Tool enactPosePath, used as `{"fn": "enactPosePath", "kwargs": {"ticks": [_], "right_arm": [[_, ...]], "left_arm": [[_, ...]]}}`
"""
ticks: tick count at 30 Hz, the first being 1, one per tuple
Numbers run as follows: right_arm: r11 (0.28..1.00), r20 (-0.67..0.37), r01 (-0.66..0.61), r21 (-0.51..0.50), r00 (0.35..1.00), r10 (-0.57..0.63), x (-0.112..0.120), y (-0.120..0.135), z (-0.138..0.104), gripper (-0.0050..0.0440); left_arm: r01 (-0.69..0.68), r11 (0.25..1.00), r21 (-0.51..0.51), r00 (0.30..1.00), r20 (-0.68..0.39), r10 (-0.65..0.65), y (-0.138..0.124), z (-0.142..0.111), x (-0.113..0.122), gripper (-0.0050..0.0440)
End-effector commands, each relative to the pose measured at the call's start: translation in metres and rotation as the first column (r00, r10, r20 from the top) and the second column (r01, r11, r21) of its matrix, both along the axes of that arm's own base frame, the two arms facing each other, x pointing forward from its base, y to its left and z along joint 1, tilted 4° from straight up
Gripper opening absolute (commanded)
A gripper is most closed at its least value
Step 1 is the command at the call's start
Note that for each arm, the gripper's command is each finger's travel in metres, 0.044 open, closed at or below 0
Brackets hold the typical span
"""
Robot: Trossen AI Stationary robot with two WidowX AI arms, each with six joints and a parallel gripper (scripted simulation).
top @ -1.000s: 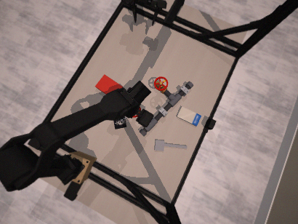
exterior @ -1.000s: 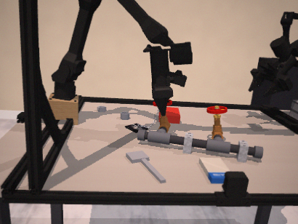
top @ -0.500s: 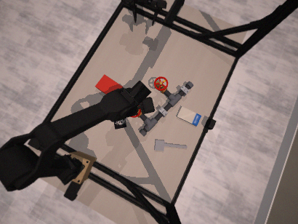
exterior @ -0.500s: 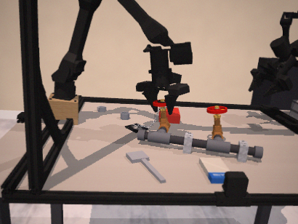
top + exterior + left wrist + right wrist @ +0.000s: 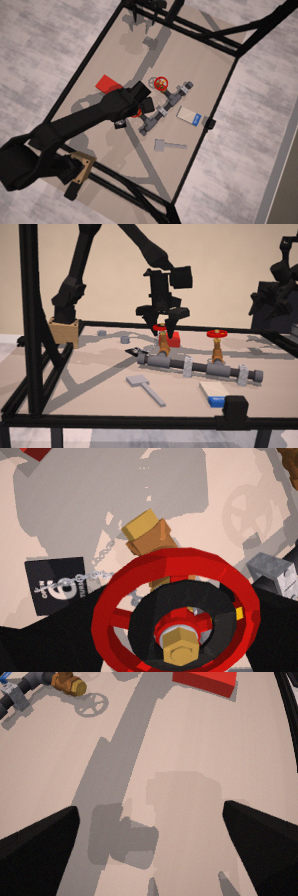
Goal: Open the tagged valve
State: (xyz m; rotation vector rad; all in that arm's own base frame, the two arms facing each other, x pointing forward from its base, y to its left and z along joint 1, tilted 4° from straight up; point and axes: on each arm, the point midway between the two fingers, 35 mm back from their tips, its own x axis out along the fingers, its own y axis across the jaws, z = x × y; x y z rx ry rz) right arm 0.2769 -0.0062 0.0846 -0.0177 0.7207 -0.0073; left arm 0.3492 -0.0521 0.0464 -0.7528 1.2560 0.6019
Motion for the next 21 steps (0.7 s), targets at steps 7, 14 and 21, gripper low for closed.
{"fn": "enactPosePath", "kwargs": {"ticks": [7, 14, 21], "right_arm": [[1.0, 0.0, 0.0, 0.0, 1.0, 0.0, 0.0, 0.0, 0.0, 0.04], [1.0, 0.0, 0.0, 0.0, 1.0, 0.0, 0.0, 0.0, 0.0, 0.04], [1.0, 0.0, 0.0, 0.0, 1.0, 0.0, 0.0, 0.0, 0.0, 0.04]], "left_arm": [[0.003, 1.0, 0.001, 1.0, 0.0, -0.003, 0.0, 0.0, 0.0, 0.04], [0.417, 0.904, 0.093, 0.909, -0.02, -0.417, 0.0002, 0.0, -0.0001, 0.04], [0.69, 0.707, 0.155, 0.721, -0.061, -0.691, 0.0003, 0.0, -0.0002, 0.04]]}}
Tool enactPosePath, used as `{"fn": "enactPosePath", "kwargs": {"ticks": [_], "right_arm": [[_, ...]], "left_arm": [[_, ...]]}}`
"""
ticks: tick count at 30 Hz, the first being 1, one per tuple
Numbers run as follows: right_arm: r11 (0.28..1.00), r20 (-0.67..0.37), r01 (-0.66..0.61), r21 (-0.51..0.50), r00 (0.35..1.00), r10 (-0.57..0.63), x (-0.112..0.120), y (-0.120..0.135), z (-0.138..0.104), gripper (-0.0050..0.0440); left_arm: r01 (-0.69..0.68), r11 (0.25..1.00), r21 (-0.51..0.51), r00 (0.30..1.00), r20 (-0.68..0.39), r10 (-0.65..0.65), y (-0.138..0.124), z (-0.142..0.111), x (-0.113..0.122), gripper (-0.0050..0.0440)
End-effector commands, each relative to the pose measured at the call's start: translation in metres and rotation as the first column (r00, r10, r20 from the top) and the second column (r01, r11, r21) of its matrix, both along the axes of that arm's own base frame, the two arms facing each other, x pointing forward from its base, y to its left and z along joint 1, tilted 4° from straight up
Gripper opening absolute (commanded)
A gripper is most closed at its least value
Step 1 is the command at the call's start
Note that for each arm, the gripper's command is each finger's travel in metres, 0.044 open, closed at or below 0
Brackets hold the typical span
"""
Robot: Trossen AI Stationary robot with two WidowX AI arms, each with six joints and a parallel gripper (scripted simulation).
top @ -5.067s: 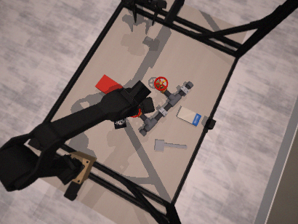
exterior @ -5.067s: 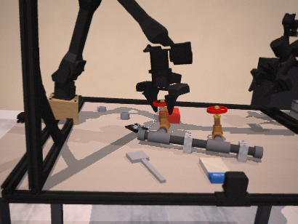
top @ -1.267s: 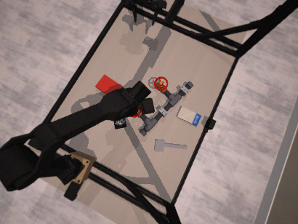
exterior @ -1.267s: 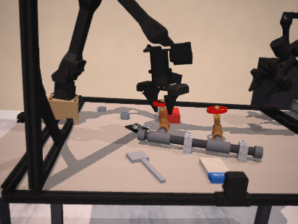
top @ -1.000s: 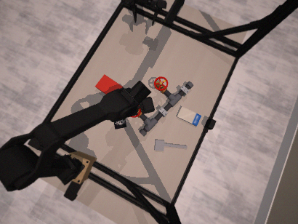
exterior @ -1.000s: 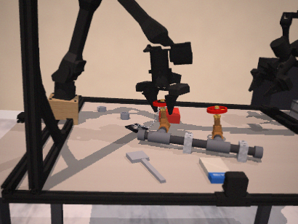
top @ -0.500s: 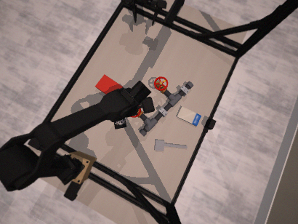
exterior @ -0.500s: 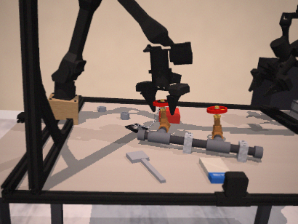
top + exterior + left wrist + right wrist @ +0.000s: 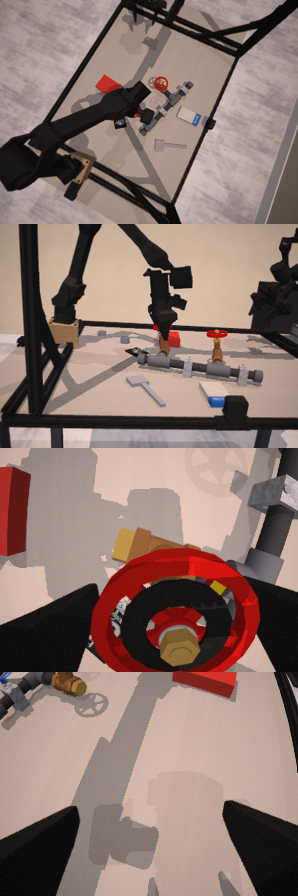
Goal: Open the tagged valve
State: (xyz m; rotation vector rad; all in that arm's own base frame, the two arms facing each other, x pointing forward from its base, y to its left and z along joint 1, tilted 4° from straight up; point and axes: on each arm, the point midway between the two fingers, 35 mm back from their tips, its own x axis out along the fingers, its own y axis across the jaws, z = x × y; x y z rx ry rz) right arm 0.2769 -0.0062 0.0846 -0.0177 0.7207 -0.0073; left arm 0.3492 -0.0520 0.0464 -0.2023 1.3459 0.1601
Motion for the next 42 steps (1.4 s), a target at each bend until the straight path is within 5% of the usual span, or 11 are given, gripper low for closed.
{"fn": "enactPosePath", "kwargs": {"ticks": [1, 7, 14, 21, 28, 33, 42], "right_arm": [[1.0, 0.0, 0.0, 0.0, 1.0, 0.0, 0.0, 0.0, 0.0, 0.04], [1.0, 0.0, 0.0, 0.0, 1.0, 0.0, 0.0, 0.0, 0.0, 0.04], [1.0, 0.0, 0.0, 0.0, 1.0, 0.0, 0.0, 0.0, 0.0, 0.04], [1.0, 0.0, 0.0, 0.0, 1.0, 0.0, 0.0, 0.0, 0.0, 0.04], [1.0, 0.0, 0.0, 0.0, 1.0, 0.0, 0.0, 0.0, 0.0, 0.04], [1.0, 0.0, 0.0, 0.0, 1.0, 0.0, 0.0, 0.0, 0.0, 0.04], [1.0, 0.0, 0.0, 0.0, 1.0, 0.0, 0.0, 0.0, 0.0, 0.04]], "left_arm": [[0.213, 0.976, 0.049, 0.977, -0.005, -0.213, 0.0003, 0.0, -0.0002, 0.04], [0.544, 0.83, 0.123, 0.838, -0.035, -0.544, 0.0005, 0.0, -0.0002, 0.04], [0.833, 0.52, 0.188, 0.543, -0.101, -0.834, 0.0007, 0.0, -0.0001, 0.04], [0.85, 0.491, 0.192, 0.515, -0.107, -0.851, 0.0007, 0.0, 0.0, 0.04], [0.841, 0.507, 0.187, 0.53, -0.103, -0.841, 0.0003, 0.0012, 0.0001, 0.0232], [0.841, 0.507, 0.187, 0.53, -0.103, -0.841, 0.0003, 0.0012, 0.0001, 0.0232], [0.841, 0.507, 0.187, 0.53, -0.103, -0.841, 0.0003, 0.0012, 0.0001, 0.0016]]}}
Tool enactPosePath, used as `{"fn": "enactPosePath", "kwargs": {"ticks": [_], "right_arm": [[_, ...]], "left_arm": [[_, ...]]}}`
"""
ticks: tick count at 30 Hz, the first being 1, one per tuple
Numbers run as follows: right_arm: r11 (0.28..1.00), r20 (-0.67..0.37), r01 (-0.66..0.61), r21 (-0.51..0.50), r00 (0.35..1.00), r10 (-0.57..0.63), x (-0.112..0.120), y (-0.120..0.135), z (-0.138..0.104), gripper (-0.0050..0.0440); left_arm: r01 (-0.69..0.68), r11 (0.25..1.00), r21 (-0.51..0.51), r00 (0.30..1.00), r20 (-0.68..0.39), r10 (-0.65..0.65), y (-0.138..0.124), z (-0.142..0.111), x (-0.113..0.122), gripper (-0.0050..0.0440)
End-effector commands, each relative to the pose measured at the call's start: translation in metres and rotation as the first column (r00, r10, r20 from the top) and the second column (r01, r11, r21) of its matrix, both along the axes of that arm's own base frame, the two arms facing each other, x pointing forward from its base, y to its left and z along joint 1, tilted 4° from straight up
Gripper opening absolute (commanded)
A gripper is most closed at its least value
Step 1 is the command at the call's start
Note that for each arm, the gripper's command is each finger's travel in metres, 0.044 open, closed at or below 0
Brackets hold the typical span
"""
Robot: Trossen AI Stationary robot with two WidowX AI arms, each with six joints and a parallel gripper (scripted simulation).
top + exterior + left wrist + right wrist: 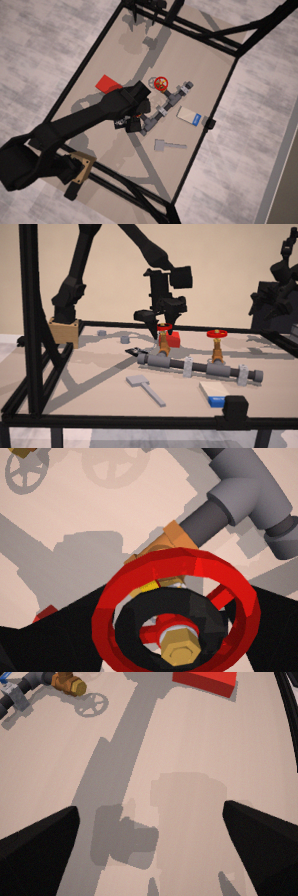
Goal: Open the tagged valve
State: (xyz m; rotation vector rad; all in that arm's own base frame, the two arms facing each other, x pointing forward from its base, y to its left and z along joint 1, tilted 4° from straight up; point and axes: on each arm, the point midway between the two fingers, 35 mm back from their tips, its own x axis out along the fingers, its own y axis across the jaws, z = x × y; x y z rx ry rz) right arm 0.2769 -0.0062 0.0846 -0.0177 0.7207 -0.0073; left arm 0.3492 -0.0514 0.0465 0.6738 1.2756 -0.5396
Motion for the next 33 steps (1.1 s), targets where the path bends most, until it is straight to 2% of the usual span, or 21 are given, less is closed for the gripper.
{"fn": "enactPosePath", "kwargs": {"ticks": [1, 9, 11, 13, 16, 19, 23, 25, 27, 33], "right_arm": [[1.0, 0.0, 0.0, 0.0, 1.0, 0.0, 0.0, 0.0, 0.0, 0.04], [1.0, 0.0, 0.0, 0.0, 1.0, 0.0, 0.0, 0.0, 0.0, 0.04], [1.0, 0.0, 0.0, 0.0, 1.0, 0.0, 0.0, 0.0, 0.0, 0.04], [1.0, 0.0, 0.0, 0.0, 1.0, 0.0, 0.0, 0.0, 0.0, 0.04], [1.0, 0.0, 0.0, 0.0, 1.0, 0.0, 0.0, 0.0, 0.0, 0.04], [1.0, 0.0, 0.0, 0.0, 1.0, 0.0, 0.0, 0.0, 0.0, 0.04], [1.0, 0.0, 0.0, 0.0, 1.0, 0.0, 0.0, 0.0, 0.0, 0.04], [1.0, 0.0, 0.0, 0.0, 1.0, 0.0, 0.0, 0.0, 0.0, 0.04], [1.0, 0.0, 0.0, 0.0, 1.0, 0.0, 0.0, 0.0, 0.0, 0.04], [1.0, 0.0, 0.0, 0.0, 1.0, 0.0, 0.0, 0.0, 0.0, 0.04]], "left_arm": [[-0.001, 1.0, -0.003, 1.0, 0.0, 0.001, -0.0003, 0.0012, 0.0001, 0.0], [-0.015, 1.0, -0.003, 1.0, 0.0, 0.015, 0.0, 0.0, 0.0, 0.0], [-0.138, 0.99, -0.031, 0.99, -0.002, 0.138, 0.0, 0.0, 0.0, 0.0], [-0.303, 0.951, -0.068, 0.953, -0.011, 0.303, -0.0001, 0.0, -0.0001, 0.0], [-0.469, 0.877, -0.105, 0.883, -0.027, 0.469, -0.0002, 0.0, -0.0001, 0.0], [-0.619, 0.773, -0.138, 0.784, -0.05, 0.619, -0.0003, 0.0, -0.0001, 0.0], [-0.786, 0.593, -0.175, 0.613, -0.088, 0.785, -0.0004, 0.0, -0.0001, 0.0], [-0.786, 0.593, -0.175, 0.613, -0.088, 0.785, -0.0004, 0.0, -0.0001, 0.0], [-0.879, 0.434, -0.196, 0.461, -0.122, 0.879, -0.0004, 0.0, -0.0001, 0.0], [-0.973, 0.078, -0.216, 0.122, -0.198, 0.973, -0.0006, 0.0, 0.0, 0.0]]}}
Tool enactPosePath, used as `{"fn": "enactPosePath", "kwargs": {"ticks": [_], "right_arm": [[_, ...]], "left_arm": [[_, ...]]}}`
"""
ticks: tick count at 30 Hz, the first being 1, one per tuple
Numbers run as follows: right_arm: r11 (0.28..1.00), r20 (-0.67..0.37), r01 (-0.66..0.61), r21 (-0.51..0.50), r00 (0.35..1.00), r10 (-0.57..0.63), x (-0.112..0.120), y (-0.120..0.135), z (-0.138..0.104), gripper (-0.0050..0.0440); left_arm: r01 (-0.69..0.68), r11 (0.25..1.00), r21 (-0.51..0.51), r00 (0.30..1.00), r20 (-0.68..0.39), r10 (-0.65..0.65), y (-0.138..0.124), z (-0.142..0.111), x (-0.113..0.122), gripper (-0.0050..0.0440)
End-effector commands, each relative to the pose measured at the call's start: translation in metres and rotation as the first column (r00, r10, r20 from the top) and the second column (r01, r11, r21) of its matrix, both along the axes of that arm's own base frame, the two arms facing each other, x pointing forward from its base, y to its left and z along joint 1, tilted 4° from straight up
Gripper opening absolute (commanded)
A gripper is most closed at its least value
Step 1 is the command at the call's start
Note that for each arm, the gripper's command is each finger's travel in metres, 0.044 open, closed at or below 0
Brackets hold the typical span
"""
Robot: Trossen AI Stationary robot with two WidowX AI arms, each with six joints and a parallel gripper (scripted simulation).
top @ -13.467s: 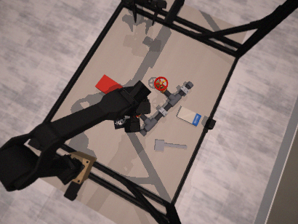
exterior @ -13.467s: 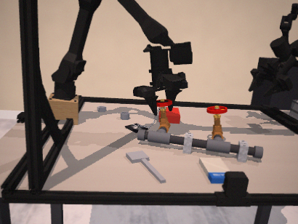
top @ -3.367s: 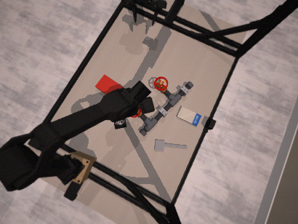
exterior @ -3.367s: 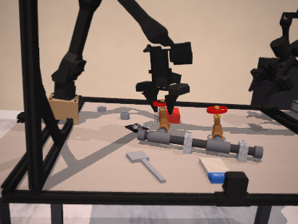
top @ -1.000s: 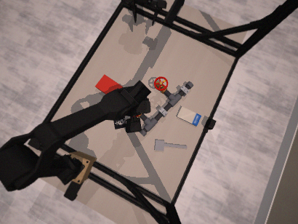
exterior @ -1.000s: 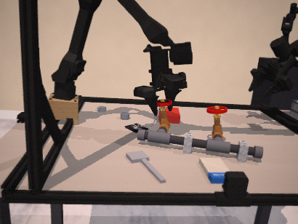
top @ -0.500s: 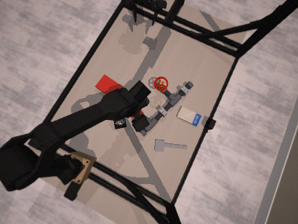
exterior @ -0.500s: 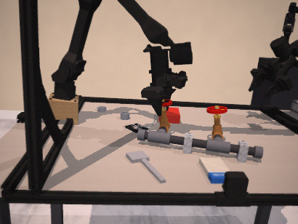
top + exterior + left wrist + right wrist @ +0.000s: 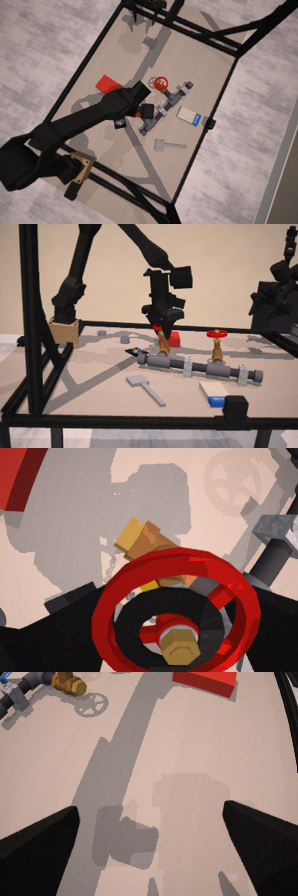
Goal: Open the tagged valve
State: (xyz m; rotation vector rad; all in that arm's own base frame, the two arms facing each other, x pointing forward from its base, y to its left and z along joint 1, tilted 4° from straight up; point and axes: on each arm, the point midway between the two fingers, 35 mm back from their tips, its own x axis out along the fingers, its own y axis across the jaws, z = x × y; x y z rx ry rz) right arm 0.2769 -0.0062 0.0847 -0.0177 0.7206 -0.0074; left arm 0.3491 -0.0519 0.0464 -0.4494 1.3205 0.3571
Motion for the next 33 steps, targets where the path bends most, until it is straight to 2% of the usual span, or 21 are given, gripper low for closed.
{"fn": "enactPosePath", "kwargs": {"ticks": [1, 4, 9, 24, 26, 28, 31, 33], "right_arm": [[1.0, 0.0, 0.0, 0.0, 1.0, 0.0, 0.0, 0.0, 0.0, 0.04], [1.0, 0.0, 0.0, 0.0, 1.0, 0.0, 0.0, 0.0, 0.0, 0.04], [1.0, 0.0, 0.0, 0.0, 1.0, 0.0, 0.0, 0.0, 0.0, 0.04], [1.0, 0.0, 0.0, 0.0, 1.0, 0.0, 0.0, 0.0, 0.0, 0.04], [1.0, 0.0, 0.0, 0.0, 1.0, 0.0, 0.0, 0.0, 0.0, 0.04], [1.0, 0.0, 0.0, 0.0, 1.0, 0.0, 0.0, 0.0, 0.0, 0.04], [1.0, 0.0, 0.0, 0.0, 1.0, 0.0, 0.0, 0.0, 0.0, 0.04], [1.0, 0.0, 0.0, 0.0, 1.0, 0.0, 0.0, 0.0, 0.0, 0.04]], "left_arm": [[-0.214, 0.976, -0.048, 0.977, -0.006, 0.214, 0.0, 0.0, 0.0001, 0.0], [-0.373, 0.924, -0.084, 0.928, -0.017, 0.373, -0.0001, 0.0, 0.0001, 0.0], [-0.386, 0.918, -0.086, 0.922, -0.018, 0.386, -0.0001, 0.0, 0.0002, 0.0], [-0.361, 0.929, -0.081, 0.933, -0.016, 0.361, -0.0001, 0.0, 0.0001, 0.036], [-0.361, 0.929, -0.081, 0.933, -0.016, 0.361, -0.0001, 0.0, 0.0001, 0.036], [-0.361, 0.929, -0.081, 0.933, -0.016, 0.361, -0.0001, 0.0, 0.0001, 0.04], [-0.347, 0.935, -0.077, 0.938, -0.015, 0.347, -0.0001, 0.0, 0.0001, 0.04], [-0.233, 0.971, -0.052, 0.973, -0.007, 0.233, -0.0001, 0.0, 0.0001, 0.04]]}}
